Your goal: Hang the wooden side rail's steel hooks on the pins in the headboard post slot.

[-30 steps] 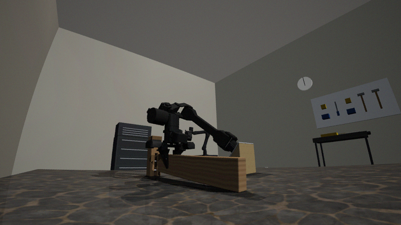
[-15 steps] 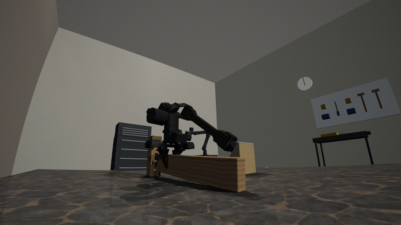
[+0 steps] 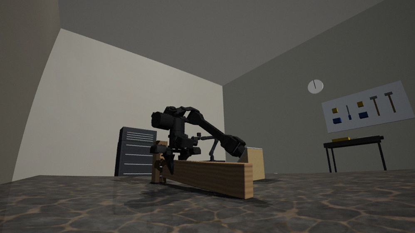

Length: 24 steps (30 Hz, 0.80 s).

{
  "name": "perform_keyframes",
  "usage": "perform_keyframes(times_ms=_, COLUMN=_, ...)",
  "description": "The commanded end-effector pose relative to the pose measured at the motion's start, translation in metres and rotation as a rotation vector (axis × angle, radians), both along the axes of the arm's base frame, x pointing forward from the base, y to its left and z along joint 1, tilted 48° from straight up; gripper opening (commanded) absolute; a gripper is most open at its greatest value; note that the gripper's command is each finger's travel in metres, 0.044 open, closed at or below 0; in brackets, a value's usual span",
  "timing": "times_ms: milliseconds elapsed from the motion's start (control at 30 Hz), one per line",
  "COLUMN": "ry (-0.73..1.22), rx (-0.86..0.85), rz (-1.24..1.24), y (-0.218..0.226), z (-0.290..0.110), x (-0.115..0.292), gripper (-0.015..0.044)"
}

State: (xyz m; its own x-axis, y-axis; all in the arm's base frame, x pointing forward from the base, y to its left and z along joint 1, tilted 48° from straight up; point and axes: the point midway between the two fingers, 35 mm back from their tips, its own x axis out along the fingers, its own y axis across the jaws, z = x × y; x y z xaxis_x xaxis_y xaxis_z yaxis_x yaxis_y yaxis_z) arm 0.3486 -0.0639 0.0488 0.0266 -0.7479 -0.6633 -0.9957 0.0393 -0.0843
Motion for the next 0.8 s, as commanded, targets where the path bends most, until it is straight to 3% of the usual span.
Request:
perform_keyframes(times_ms=0, ry=-0.005, rx=0.004, rz=0.008, y=0.0022, z=0.0020, x=0.0006, gripper=0.0000)
perform_keyframes(times_ms=767, ry=-0.005, rx=0.004, rz=0.008, y=0.0007, z=0.0041, x=0.0019, gripper=0.0000)
